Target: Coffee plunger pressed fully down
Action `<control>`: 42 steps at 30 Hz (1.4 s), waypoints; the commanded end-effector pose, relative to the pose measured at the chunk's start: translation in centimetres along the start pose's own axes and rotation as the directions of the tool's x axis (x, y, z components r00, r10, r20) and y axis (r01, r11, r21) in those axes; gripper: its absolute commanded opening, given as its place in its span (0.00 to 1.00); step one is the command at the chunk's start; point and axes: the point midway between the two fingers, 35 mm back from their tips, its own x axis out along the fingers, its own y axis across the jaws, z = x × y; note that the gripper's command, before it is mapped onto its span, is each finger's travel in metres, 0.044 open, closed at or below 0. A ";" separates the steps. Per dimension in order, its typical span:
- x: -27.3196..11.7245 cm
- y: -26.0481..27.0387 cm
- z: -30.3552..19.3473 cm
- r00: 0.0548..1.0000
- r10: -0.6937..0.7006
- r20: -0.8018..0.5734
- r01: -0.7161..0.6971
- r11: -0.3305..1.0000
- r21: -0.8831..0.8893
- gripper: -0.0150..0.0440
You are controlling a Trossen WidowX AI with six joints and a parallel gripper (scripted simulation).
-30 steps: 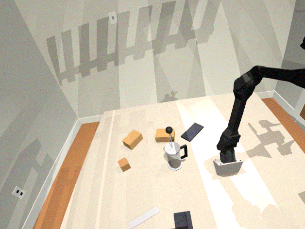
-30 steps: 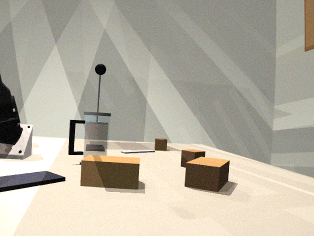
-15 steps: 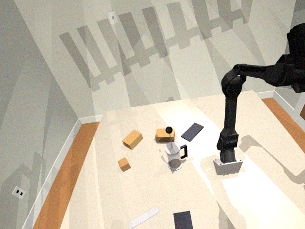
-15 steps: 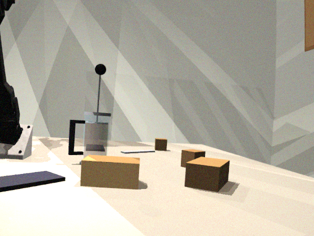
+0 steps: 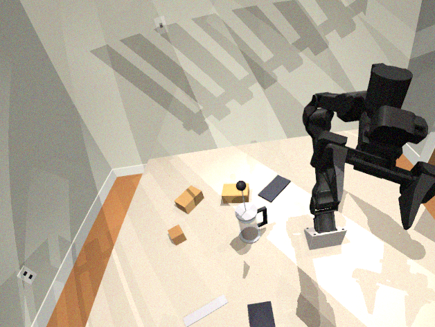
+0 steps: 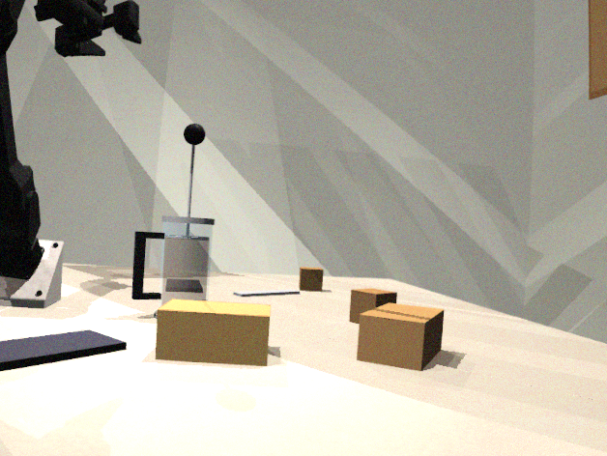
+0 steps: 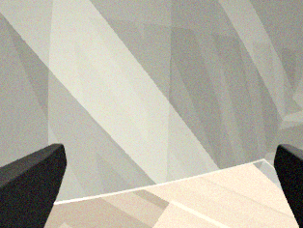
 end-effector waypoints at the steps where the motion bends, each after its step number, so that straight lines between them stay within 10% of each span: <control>1: -0.6 -3.7 -4.2 0.979 -0.131 -0.155 0.150 0.982 0.118 1.00; 11: -7.0 -14.4 -15.3 0.688 -0.526 -0.499 0.684 0.700 0.205 1.00; 19: -15.2 -21.0 -19.8 0.389 -0.775 -0.498 0.917 0.379 0.125 1.00; 42: -14.7 -21.2 -26.3 0.299 -0.733 -0.611 0.954 0.255 0.161 1.00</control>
